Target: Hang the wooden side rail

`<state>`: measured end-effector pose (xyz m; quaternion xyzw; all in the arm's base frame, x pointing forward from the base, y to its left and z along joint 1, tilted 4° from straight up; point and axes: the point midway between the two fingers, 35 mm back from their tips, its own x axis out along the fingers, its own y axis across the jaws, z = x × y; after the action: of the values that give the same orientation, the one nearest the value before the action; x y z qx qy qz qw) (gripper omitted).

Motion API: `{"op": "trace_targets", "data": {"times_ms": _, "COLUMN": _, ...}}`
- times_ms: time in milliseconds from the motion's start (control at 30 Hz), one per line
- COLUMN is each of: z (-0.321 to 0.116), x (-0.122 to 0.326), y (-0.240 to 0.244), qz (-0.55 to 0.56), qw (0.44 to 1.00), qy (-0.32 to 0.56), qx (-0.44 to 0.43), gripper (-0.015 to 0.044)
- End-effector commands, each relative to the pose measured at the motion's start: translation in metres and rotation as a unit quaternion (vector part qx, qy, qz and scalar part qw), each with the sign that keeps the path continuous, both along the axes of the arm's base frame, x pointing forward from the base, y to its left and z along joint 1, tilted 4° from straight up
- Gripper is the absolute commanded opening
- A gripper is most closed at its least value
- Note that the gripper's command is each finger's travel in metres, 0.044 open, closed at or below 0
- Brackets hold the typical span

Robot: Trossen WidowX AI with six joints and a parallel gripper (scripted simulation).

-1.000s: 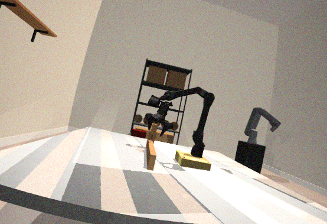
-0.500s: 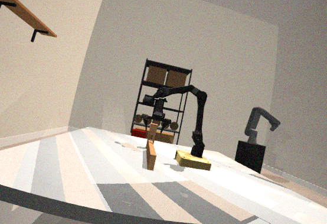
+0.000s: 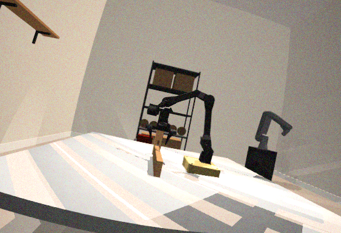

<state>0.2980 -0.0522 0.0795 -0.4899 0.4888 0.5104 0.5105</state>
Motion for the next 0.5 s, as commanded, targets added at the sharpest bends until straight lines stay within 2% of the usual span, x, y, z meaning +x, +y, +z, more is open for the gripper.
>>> {"op": "trace_targets", "data": {"times_ms": 0, "z": -0.013, "x": -0.003, "y": 0.002, "qz": 0.003, "qw": 1.000, "qy": 0.005, "qx": 0.003, "gripper": 0.0440}}
{"op": "trace_targets", "data": {"times_ms": 467, "z": -0.030, "x": -0.001, "y": 0.002, "qz": 0.003, "qw": 1.000, "qy": 0.005, "qx": 0.003, "gripper": 0.0440}}
